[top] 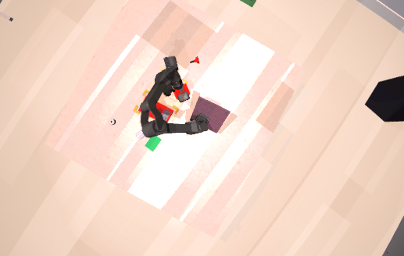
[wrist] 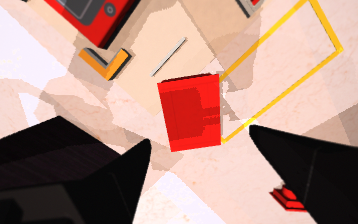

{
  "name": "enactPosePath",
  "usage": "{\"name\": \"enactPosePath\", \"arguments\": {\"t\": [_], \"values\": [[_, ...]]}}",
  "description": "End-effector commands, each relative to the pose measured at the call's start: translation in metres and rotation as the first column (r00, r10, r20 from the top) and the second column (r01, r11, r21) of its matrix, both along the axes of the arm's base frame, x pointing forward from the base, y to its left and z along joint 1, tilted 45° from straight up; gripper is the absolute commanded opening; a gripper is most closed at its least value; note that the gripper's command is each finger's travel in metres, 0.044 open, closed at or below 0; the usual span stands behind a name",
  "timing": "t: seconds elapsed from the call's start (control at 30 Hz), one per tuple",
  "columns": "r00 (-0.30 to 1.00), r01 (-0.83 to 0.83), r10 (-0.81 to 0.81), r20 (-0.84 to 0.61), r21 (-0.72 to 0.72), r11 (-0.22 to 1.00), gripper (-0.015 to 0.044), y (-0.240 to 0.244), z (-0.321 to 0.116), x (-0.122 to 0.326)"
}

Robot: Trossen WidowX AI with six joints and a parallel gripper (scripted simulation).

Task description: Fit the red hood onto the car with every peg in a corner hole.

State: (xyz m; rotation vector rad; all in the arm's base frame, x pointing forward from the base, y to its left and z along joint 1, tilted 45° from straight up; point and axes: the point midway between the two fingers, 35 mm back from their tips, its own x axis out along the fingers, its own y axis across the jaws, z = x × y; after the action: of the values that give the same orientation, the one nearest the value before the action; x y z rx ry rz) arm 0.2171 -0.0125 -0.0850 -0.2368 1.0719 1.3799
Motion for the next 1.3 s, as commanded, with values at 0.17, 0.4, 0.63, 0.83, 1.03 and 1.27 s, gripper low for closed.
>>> {"name": "enactPosePath", "arguments": {"t": [0.17, 0.4, 0.63, 0.83, 1.03, 1.27], "values": [[1.0, 0.006, -0.006, -0.006, 0.005, 1.0, 0.044, 0.006, -0.005, -0.002], [1.0, 0.006, -0.006, -0.006, 0.005, 1.0, 0.044, 0.009, -0.008, -0.002], [1.0, 0.006, -0.006, -0.006, 0.005, 1.0, 0.044, 0.012, -0.012, -0.003], [1.0, 0.006, -0.006, -0.006, 0.005, 1.0, 0.044, 0.015, -0.015, -0.003], [1.0, 0.006, -0.006, -0.006, 0.006, 1.0, 0.044, 0.018, -0.018, -0.004], [1.0, 0.006, -0.006, -0.006, 0.006, 1.0, 0.044, 0.021, -0.021, -0.005]]}}
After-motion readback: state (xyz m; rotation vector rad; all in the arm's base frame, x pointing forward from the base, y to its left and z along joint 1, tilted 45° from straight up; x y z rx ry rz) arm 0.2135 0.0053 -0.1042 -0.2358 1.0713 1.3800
